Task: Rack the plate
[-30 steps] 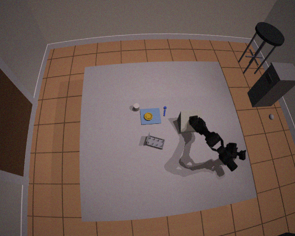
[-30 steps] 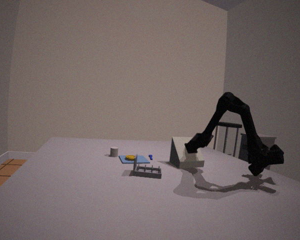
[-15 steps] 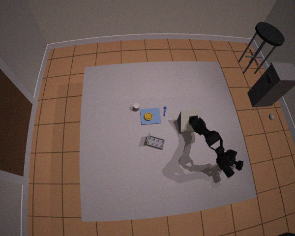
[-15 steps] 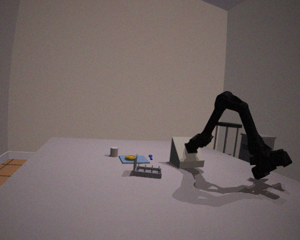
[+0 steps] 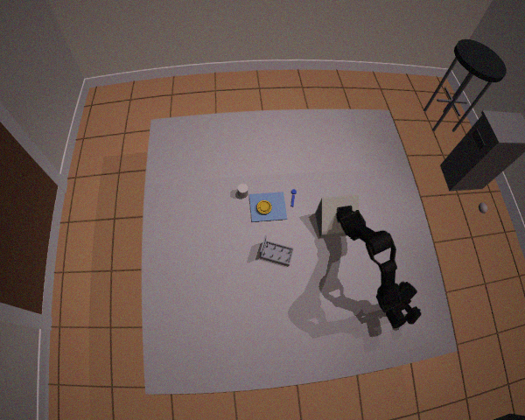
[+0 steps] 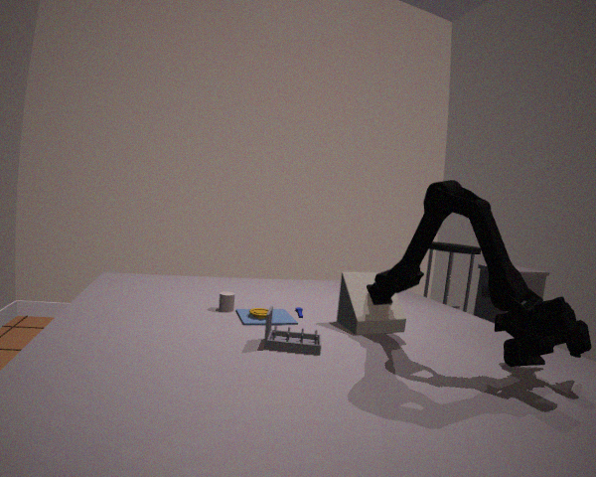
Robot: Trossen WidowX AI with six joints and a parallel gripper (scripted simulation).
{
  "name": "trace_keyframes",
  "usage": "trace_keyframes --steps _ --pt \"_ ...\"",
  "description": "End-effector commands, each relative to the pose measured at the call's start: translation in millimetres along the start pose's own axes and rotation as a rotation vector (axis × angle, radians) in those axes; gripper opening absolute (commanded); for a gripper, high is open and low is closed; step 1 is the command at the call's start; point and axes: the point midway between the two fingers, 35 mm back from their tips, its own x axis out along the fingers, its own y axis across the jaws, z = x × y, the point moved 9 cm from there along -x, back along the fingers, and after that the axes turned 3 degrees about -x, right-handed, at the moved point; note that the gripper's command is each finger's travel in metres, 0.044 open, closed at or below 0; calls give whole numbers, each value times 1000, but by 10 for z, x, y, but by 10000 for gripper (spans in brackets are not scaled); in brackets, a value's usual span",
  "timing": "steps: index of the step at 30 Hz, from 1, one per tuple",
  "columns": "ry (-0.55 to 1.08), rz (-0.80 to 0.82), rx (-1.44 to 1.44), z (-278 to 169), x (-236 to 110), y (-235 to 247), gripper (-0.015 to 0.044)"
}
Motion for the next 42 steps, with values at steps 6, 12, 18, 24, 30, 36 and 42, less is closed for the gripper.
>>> trace_keyframes --steps 6,12,18,24,30,36,42 --pt "188 -51 165 -342 -375 -143 400" --pt "299 -92 266 -527 -632 -212 400" --pt "416 -136 371 -712 -920 -251 400" --pt "537 -187 478 -880 -1237 -268 400" --pt "667 -243 589 -1038 -1594 -248 400" --pt "801 -300 700 -1175 -1978 -180 400" --pt "940 -351 812 -1287 -2385 -50 400"
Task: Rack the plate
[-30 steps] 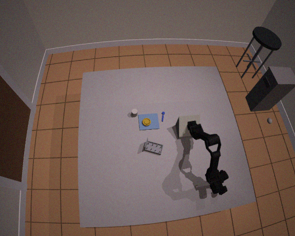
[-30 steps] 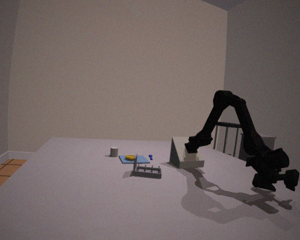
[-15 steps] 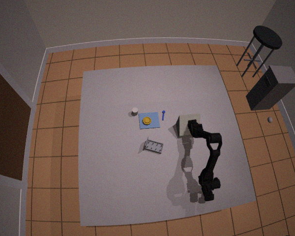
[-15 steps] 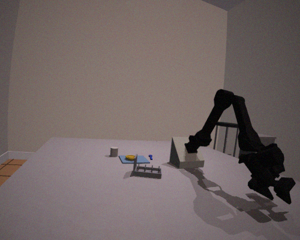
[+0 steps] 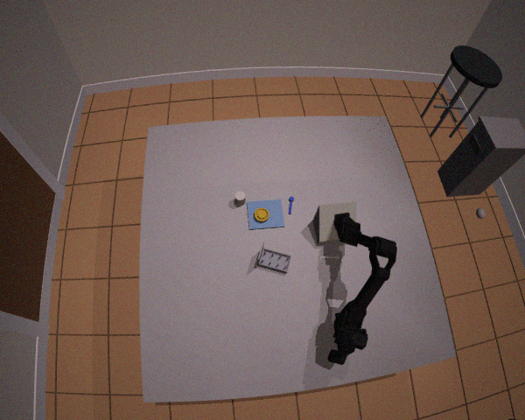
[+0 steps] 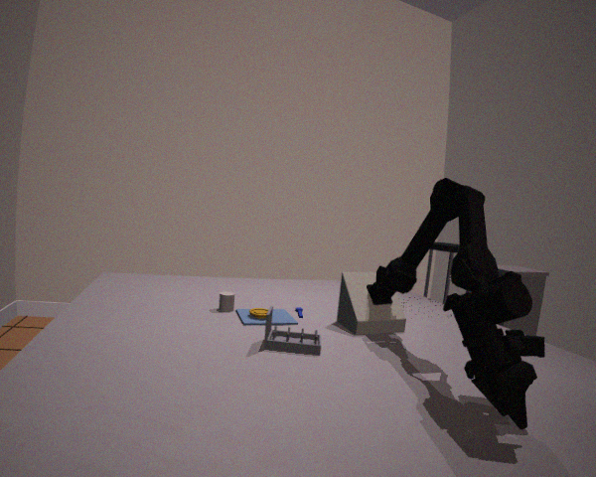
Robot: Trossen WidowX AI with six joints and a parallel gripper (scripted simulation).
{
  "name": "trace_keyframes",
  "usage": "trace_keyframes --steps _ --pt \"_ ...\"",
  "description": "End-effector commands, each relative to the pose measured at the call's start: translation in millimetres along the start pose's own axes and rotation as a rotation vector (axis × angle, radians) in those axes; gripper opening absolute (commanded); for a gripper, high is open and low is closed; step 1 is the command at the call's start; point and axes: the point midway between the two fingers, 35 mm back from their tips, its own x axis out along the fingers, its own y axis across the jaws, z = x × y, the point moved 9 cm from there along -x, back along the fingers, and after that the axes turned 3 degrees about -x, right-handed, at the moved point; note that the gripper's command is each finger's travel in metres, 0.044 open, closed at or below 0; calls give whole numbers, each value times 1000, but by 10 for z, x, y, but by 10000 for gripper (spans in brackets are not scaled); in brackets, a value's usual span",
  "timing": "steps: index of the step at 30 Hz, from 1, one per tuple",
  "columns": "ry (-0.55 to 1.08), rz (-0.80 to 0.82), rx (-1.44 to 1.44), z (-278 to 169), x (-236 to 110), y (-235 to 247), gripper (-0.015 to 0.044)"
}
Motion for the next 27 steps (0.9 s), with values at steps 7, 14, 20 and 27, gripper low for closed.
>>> trace_keyframes --steps 7,14,20,27 --pt "257 -95 197 -686 -396 -215 400" --pt "389 -89 331 -1140 -581 -243 400" --pt "519 -99 476 -1582 -852 -231 400" --pt "649 -118 664 -2069 -1233 -145 400"
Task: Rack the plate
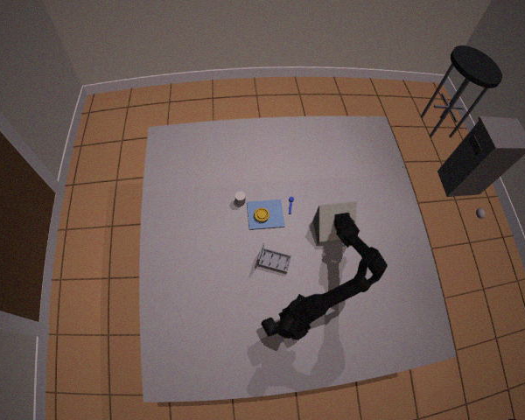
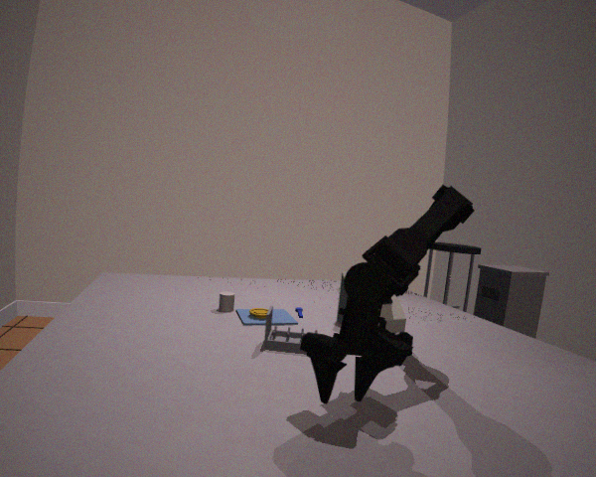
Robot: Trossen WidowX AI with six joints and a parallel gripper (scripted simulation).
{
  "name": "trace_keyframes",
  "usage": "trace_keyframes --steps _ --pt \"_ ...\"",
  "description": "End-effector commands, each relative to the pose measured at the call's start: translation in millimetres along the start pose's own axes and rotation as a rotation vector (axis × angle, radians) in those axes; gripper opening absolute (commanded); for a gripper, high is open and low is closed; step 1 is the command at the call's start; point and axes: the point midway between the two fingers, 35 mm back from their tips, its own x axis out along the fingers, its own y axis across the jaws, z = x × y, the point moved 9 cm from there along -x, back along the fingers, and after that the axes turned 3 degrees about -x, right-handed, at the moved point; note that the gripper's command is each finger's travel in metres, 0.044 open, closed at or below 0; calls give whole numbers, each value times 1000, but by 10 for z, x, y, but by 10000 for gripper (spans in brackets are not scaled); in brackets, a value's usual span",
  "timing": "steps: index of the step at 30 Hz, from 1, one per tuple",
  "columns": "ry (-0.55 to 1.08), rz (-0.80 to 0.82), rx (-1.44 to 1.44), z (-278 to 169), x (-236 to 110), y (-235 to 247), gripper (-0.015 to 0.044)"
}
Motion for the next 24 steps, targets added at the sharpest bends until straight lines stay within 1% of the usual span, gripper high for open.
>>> trace_keyframes --steps 1,15,24 --pt "97 -3 137 -410 -47 -162 400" --pt "306 -6 543 -1581 -400 -394 400" --pt "401 16 834 -2305 -772 -368 400"
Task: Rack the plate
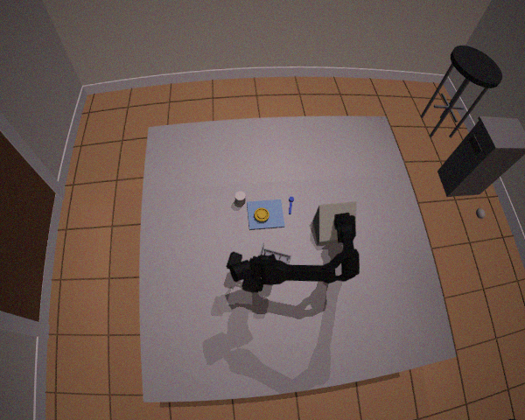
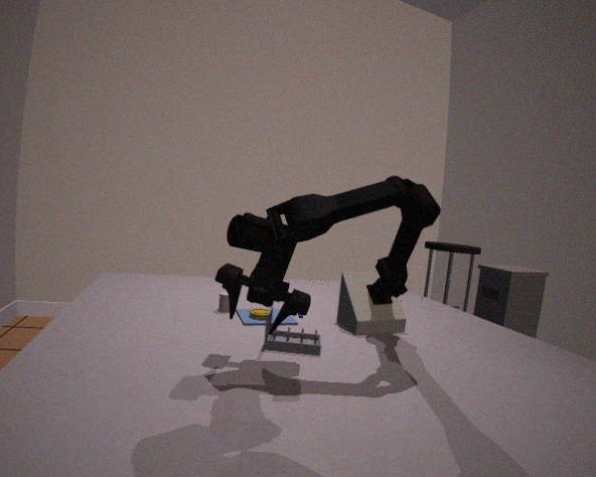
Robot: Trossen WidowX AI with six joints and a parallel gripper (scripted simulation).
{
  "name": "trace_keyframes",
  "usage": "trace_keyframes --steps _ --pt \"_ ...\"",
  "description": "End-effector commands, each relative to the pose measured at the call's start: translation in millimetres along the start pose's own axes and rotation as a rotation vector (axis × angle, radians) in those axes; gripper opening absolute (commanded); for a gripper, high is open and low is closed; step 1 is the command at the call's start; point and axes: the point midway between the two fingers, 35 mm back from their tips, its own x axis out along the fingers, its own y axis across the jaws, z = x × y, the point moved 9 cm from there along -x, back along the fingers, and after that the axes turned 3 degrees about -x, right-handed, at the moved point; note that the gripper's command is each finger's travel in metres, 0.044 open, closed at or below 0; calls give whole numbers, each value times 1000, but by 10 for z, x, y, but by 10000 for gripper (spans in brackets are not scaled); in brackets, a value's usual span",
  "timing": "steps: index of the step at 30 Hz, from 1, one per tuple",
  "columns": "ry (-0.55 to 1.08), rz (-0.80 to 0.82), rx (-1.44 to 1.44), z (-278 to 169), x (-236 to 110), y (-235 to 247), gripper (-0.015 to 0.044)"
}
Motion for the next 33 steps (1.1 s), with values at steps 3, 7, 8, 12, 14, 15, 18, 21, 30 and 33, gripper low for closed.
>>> trace_keyframes --steps 3,7,8,12,14,15,18,21,30,33 --pt "68 36 228 -529 -104 -320 400" --pt "97 60 360 -851 -188 -461 400" --pt "103 67 393 -933 -211 -491 400" --pt "122 94 527 -1263 -307 -591 400" --pt "130 107 593 -1425 -354 -626 400" --pt "133 114 626 -1507 -379 -641 400" --pt "140 136 726 -1751 -454 -674 400" --pt "143 160 825 -1996 -532 -690 400" --pt "108 251 1095 -2692 -795 -649 400" --pt "99 266 1135 -2797 -835 -630 400"
